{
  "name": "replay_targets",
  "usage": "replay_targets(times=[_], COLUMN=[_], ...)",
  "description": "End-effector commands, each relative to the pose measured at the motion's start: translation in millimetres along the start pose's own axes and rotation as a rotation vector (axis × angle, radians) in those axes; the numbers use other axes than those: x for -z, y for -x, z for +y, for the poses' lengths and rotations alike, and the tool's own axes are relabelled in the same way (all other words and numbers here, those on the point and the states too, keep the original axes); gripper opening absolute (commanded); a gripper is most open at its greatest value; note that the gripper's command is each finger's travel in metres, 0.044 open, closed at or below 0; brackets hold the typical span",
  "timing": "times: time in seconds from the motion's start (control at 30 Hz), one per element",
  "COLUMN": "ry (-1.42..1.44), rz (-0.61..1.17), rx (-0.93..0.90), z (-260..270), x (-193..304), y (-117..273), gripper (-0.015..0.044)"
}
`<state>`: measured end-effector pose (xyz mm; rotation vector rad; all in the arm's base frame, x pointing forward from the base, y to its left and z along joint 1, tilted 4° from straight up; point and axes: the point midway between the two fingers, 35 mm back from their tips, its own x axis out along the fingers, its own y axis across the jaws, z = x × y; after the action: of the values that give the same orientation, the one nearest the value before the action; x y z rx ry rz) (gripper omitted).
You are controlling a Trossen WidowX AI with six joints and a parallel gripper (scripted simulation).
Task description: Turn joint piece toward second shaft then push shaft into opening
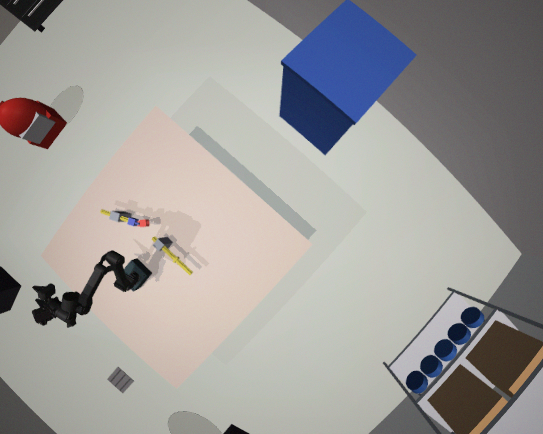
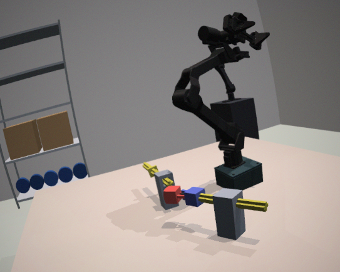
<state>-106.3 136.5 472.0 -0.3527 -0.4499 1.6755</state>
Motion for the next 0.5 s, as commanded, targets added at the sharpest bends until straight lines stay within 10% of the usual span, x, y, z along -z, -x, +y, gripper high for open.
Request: replay_targets(times=[0.0,0.47], ry=[0.0,0.026], rz=[0.0,-0.249], rx=[0.0,-0.21], z=[0.0,53.6], x=[0.0,-51.9], y=[0.0,35.3], gripper=[0.0426,0.044])
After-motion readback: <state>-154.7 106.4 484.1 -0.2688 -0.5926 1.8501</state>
